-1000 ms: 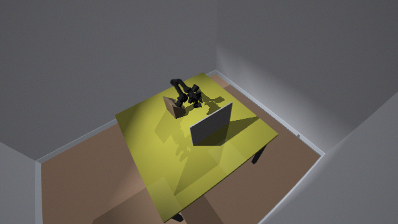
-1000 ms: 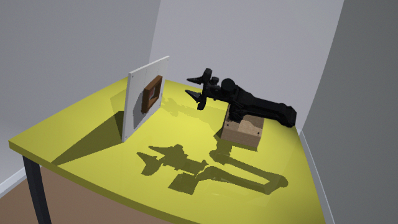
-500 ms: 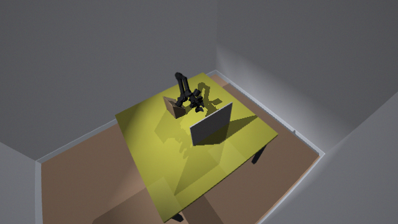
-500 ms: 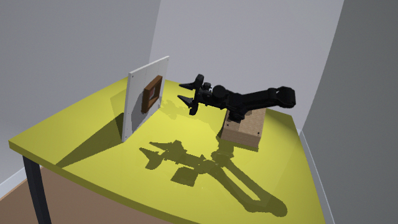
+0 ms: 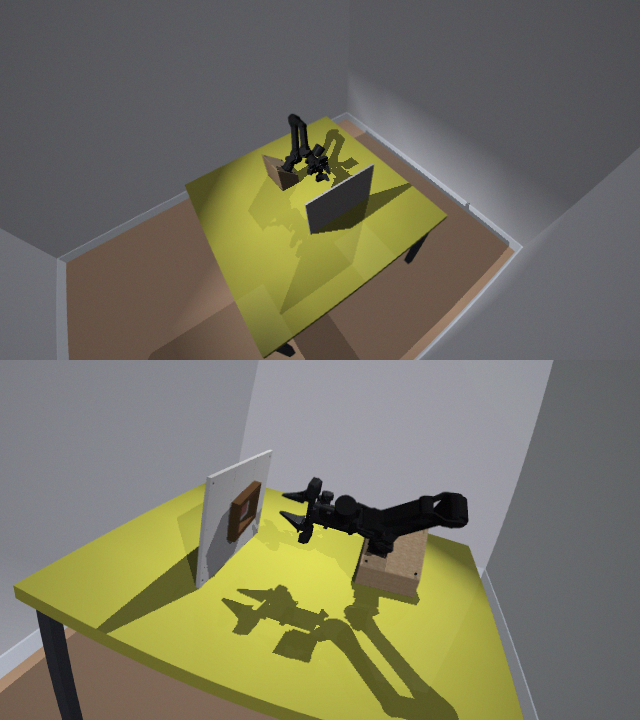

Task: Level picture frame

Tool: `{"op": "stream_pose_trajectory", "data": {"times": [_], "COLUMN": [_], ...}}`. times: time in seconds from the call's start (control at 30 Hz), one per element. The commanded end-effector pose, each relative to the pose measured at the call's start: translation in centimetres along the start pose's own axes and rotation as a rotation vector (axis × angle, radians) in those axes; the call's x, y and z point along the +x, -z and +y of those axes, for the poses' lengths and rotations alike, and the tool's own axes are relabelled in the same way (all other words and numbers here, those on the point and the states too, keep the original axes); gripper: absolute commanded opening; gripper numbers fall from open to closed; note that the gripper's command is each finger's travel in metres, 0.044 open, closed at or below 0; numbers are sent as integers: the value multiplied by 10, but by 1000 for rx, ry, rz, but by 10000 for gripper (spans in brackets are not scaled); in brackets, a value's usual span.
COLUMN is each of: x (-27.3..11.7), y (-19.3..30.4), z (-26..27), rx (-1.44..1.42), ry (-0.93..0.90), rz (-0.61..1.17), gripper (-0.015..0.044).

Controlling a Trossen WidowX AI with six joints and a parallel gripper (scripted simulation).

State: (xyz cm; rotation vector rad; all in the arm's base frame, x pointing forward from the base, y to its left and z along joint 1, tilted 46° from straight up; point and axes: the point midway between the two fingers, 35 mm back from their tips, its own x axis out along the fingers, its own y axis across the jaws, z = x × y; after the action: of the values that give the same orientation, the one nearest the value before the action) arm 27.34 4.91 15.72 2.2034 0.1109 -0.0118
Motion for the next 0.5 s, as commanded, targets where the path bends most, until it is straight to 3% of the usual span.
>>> {"op": "stream_pose_trajectory", "data": {"times": [0.0, 0.23, 0.47], "x": [19, 59, 63], "y": [5, 0, -2], "z": [3, -2, -3], "rx": [5, 5, 5], "ry": [-2, -4, -4], "rz": [9, 10, 10], "gripper": [260, 260, 260]}}
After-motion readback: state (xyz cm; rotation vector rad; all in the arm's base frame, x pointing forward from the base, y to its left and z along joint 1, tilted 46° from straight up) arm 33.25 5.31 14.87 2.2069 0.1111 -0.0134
